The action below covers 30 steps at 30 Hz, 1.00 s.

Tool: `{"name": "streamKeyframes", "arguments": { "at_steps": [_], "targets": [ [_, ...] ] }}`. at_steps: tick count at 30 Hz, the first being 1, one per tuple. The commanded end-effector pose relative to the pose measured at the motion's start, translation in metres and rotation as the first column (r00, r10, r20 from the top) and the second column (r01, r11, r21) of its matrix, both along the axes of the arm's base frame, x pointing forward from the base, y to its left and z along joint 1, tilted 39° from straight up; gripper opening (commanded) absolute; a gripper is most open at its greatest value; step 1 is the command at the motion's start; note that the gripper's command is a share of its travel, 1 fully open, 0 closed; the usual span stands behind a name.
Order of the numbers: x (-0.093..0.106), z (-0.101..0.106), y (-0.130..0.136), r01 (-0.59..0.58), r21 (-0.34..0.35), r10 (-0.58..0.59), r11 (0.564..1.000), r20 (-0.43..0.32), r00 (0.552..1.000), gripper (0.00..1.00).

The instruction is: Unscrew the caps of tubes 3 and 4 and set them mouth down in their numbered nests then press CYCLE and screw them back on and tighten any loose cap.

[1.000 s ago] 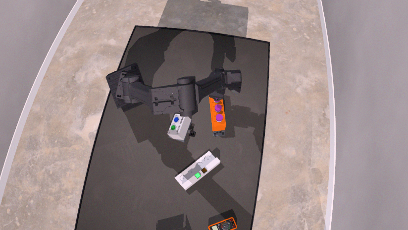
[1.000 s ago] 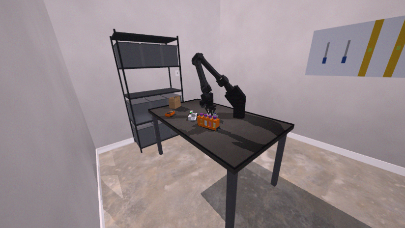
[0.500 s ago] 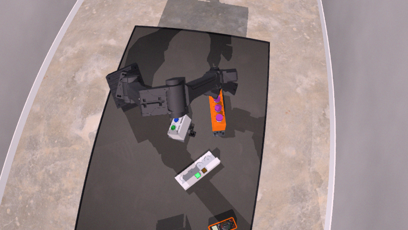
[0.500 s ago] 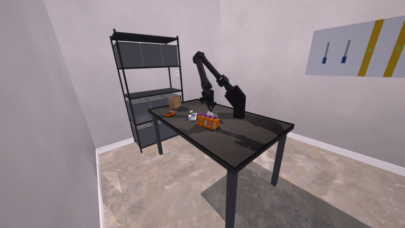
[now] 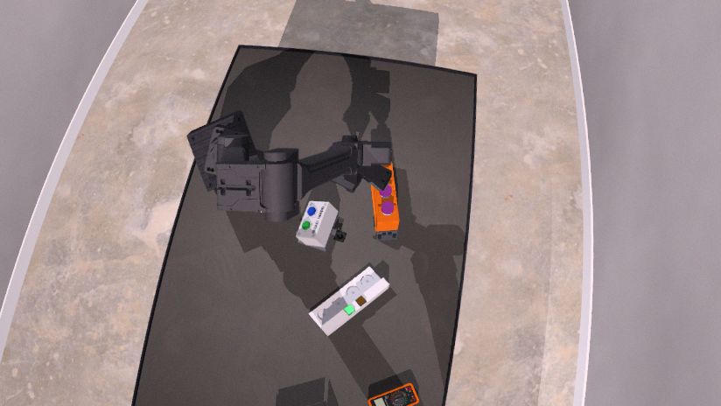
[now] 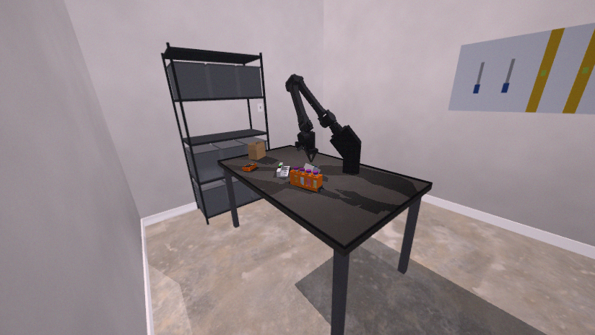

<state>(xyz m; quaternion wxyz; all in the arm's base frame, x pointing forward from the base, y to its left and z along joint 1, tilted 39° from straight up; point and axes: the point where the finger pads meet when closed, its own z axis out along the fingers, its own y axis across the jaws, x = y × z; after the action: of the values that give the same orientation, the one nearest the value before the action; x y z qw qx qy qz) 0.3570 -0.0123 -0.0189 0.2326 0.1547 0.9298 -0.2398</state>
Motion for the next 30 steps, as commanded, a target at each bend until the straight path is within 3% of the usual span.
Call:
{"name": "streamKeyframes", "arguments": {
  "at_steps": [1, 4, 6, 19, 30],
  "targets": [
    [-0.014, 0.001, -0.027, -0.007, -0.002, 0.007, 1.000, 0.012, 1.000, 0.00],
    [-0.030, -0.002, -0.046, -0.008, -0.004, 0.008, 1.000, 0.012, 1.000, 0.00],
    [-0.030, -0.002, -0.046, -0.008, -0.004, 0.008, 1.000, 0.012, 1.000, 0.00],
    [-0.105, -0.020, -0.127, -0.009, -0.010, 0.009, 1.000, -0.001, 1.000, 0.00],
    [-0.097, -0.021, -0.124, -0.026, -0.009, 0.026, 1.000, -0.005, 1.000, 0.00]
  ]
}}
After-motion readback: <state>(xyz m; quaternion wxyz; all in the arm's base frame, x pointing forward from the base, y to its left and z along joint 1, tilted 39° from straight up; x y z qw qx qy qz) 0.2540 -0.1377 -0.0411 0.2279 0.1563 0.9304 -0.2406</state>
